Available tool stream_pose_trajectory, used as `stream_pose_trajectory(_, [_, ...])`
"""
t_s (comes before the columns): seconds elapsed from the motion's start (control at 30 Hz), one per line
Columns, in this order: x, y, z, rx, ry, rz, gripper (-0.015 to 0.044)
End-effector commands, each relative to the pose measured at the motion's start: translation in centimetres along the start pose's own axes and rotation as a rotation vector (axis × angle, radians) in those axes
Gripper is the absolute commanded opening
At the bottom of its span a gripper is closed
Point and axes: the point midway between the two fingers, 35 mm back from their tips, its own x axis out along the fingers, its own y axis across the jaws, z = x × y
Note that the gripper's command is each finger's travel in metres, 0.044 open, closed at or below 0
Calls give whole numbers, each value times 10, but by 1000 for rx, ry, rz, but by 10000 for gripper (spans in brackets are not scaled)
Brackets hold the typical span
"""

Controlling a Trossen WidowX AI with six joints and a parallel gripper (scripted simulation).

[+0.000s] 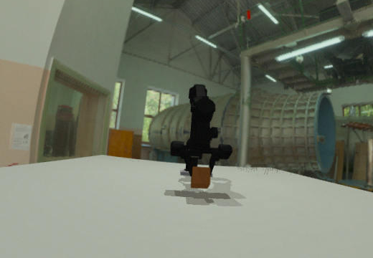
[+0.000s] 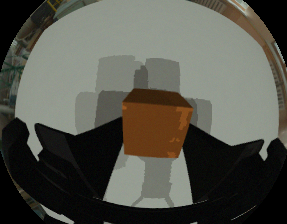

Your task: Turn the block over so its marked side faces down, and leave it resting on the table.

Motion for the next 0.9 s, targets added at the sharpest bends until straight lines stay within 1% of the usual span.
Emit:
stream_pose_trajectory(0.0, [-3,0,1,-4,-37,-2,0])
stream_pose_trajectory(0.13, [1,0,1,-4,-61,-2,0])
stream_pose_trajectory(0.5, [24,0,0,-4,-240,-2,0])
stream_pose_trajectory(0.87, [30,0,-7,-4,-418,-2,0])
